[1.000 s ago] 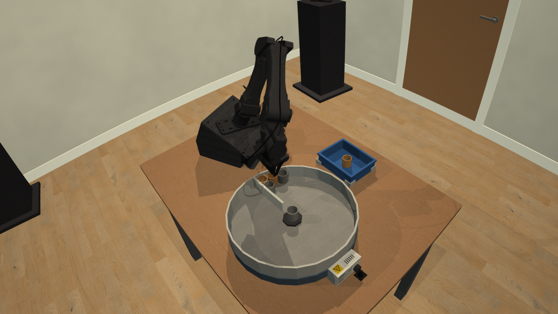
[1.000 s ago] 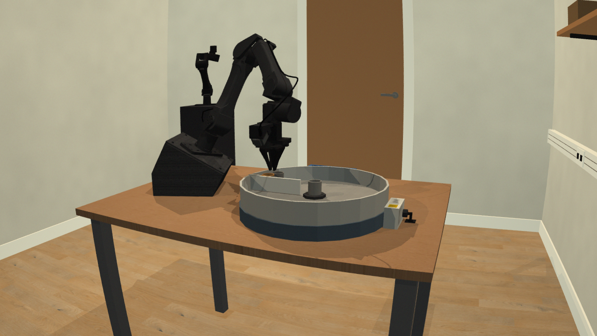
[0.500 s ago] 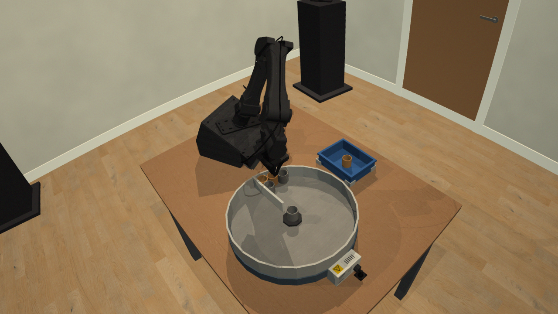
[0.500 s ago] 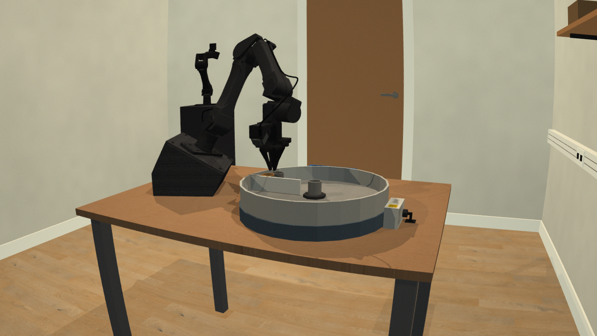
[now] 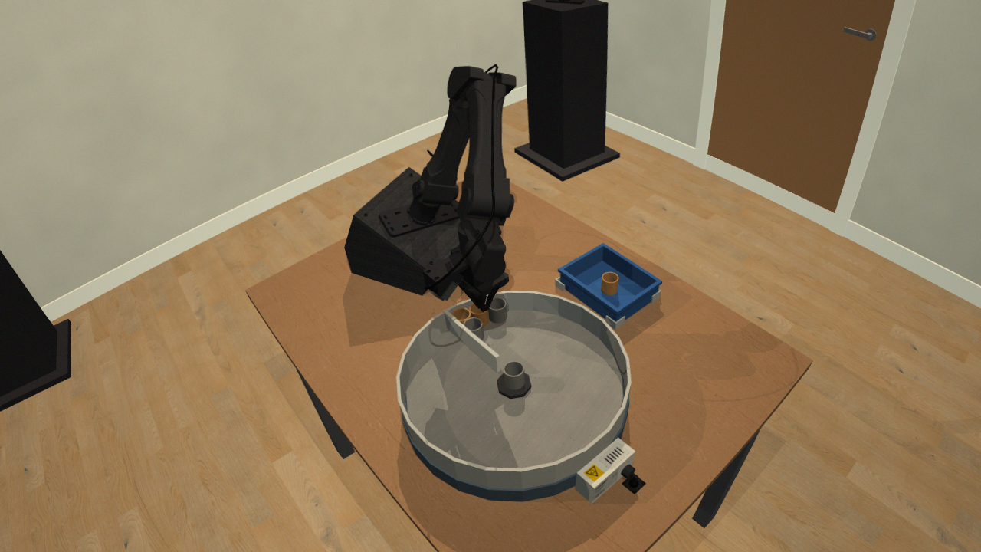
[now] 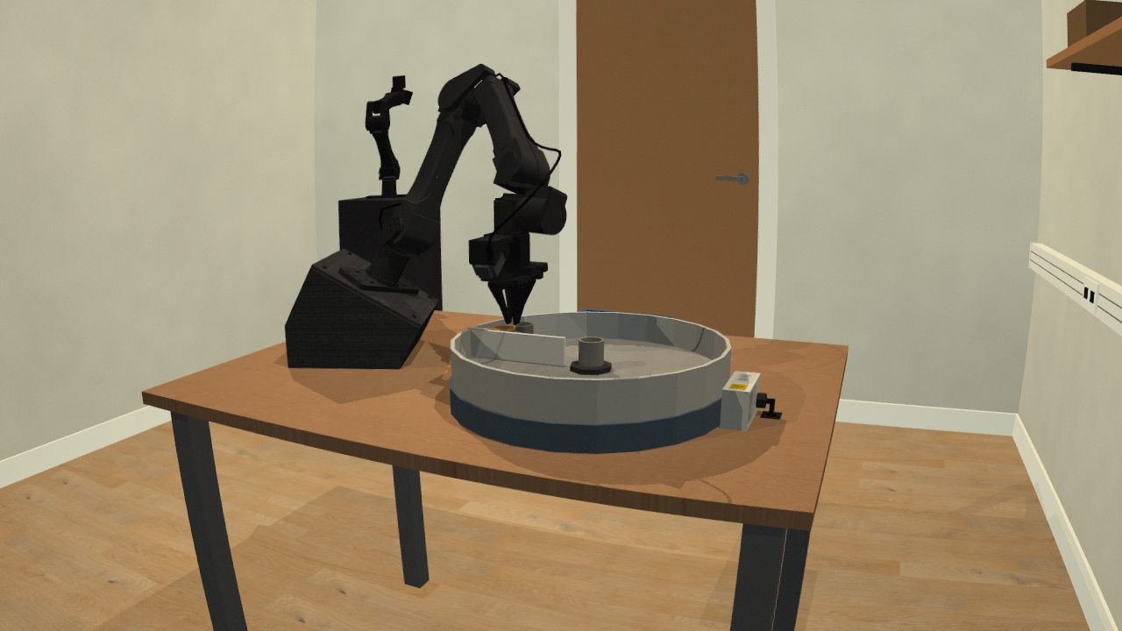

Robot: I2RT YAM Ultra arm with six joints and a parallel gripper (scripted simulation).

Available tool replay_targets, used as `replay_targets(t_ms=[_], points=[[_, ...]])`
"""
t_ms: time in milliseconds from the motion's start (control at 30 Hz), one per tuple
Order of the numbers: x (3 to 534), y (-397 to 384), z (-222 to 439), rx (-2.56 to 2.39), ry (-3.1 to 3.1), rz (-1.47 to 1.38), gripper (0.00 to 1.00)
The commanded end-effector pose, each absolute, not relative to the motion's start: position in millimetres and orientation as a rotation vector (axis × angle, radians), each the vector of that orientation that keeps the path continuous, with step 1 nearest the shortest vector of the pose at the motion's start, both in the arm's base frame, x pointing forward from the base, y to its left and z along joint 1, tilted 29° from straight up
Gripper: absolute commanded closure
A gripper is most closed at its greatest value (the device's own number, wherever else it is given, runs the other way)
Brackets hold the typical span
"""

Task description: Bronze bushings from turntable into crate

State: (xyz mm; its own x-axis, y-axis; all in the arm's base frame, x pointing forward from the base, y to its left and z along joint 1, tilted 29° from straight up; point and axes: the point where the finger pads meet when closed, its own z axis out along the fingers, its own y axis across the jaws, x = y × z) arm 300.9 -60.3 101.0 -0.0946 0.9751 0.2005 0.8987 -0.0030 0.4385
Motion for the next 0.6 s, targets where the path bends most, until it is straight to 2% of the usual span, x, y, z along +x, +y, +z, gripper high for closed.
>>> replay_targets(t_ms=[0,567], points=[[309.1,-70.7,113.0,1.969,2.039,0.696,0.87],[307.2,-69.8,111.9,1.976,2.046,0.693,0.87]])
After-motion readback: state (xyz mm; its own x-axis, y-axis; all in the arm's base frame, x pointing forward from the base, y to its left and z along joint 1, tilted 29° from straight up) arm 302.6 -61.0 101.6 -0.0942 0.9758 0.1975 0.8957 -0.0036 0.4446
